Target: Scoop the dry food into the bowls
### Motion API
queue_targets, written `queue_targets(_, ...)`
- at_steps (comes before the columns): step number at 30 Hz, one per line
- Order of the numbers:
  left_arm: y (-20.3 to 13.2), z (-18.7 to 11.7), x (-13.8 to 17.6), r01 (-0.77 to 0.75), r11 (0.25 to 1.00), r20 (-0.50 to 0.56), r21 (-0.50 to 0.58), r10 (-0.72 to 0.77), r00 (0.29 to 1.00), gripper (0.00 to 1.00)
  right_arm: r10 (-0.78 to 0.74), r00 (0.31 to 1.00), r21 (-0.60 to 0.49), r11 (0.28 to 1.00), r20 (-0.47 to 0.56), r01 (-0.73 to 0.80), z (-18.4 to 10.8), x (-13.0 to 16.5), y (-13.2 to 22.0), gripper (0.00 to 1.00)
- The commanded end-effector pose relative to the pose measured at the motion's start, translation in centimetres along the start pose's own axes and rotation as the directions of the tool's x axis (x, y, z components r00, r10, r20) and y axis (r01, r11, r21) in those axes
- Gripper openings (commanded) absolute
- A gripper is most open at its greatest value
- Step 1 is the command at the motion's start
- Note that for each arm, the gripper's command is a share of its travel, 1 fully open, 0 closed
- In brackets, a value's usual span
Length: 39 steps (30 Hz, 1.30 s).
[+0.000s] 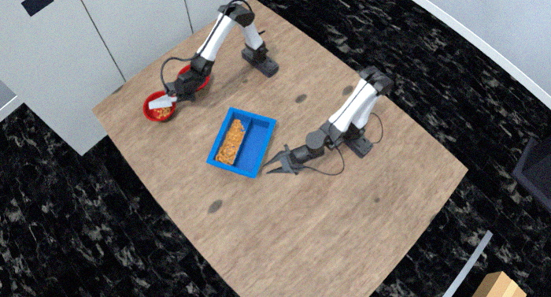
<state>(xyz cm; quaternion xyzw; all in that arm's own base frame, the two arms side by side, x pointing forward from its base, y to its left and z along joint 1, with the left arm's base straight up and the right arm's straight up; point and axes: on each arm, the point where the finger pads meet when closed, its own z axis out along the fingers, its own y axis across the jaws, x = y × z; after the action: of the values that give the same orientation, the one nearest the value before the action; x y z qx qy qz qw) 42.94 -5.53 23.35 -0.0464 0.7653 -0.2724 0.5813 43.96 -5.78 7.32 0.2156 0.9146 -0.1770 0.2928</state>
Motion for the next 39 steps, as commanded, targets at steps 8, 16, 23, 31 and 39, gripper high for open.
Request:
queue_targets(8, -2.6, -3.4, -8.8, -0.241, 0.957, 0.128, -0.161, 0.263, 0.956, 0.27, 0.024, 0.997, -0.013, 1.0, 0.067, -0.023, -1.4, -2.2, -0.2, 0.0)
queue_targets(16, -3.5, -5.9, -12.1, -0.322, 0.912, 0.155, -0.255, 0.367, 0.917, 0.27, 0.025, 0.997, -0.014, 1.0, 0.069, -0.024, -1.4, -2.2, -0.1, 0.0)
queue_targets(23, -5.0, -9.8, -15.8, -0.399, 0.84, 0.174, -0.368, 0.484, 0.858, 0.27, 0.025, 0.997, -0.014, 1.0, 0.069, -0.024, -1.4, -2.2, -0.1, 0.0)
queue_targets(31, -4.4, -9.3, -15.1, -0.408, 0.831, 0.131, -0.377, 0.484, 0.865, 0.27, 0.026, 0.997, -0.014, 1.0, 0.072, -0.025, -1.4, -2.3, -0.1, 0.0)
queue_targets(39, -6.2, -10.3, -17.6, -0.386, 0.854, 0.242, -0.35, 0.48, 0.843, 0.27, -0.104, 0.995, -0.119, 0.988, -0.011, 0.101, -1.9, 1.2, 1.2, 0.0)
